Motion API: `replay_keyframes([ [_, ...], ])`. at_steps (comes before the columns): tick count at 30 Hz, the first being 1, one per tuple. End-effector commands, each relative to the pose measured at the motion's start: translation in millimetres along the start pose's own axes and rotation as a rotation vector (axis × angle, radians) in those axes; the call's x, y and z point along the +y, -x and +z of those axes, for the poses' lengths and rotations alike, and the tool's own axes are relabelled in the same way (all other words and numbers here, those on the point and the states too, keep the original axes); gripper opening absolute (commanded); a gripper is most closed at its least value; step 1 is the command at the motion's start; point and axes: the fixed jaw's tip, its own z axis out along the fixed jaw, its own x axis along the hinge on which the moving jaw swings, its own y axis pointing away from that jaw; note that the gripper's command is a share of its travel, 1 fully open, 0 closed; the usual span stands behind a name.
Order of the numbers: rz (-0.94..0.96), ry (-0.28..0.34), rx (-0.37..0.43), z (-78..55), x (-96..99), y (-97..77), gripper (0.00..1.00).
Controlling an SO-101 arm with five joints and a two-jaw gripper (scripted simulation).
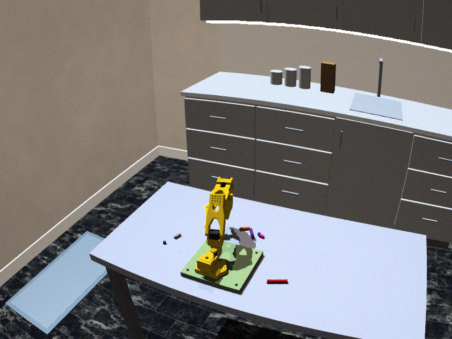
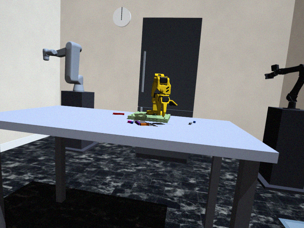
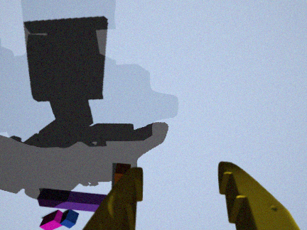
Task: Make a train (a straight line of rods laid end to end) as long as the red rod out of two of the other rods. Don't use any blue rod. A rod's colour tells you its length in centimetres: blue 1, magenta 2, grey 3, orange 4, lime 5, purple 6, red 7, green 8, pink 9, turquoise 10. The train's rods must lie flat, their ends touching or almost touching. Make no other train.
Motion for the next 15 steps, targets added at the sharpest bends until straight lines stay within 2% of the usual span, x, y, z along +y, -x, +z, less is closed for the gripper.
replay_keyframes([
  [1,0.083,0.013,-0.013,2.2,13.8,-33.3,0.18],
  [7,0.157,0.012,-0.015,3.2,30.0,-57.2,0.19],
  [15,0.17,0.011,-0.016,3.3,33.3,-61.4,0.19],
])
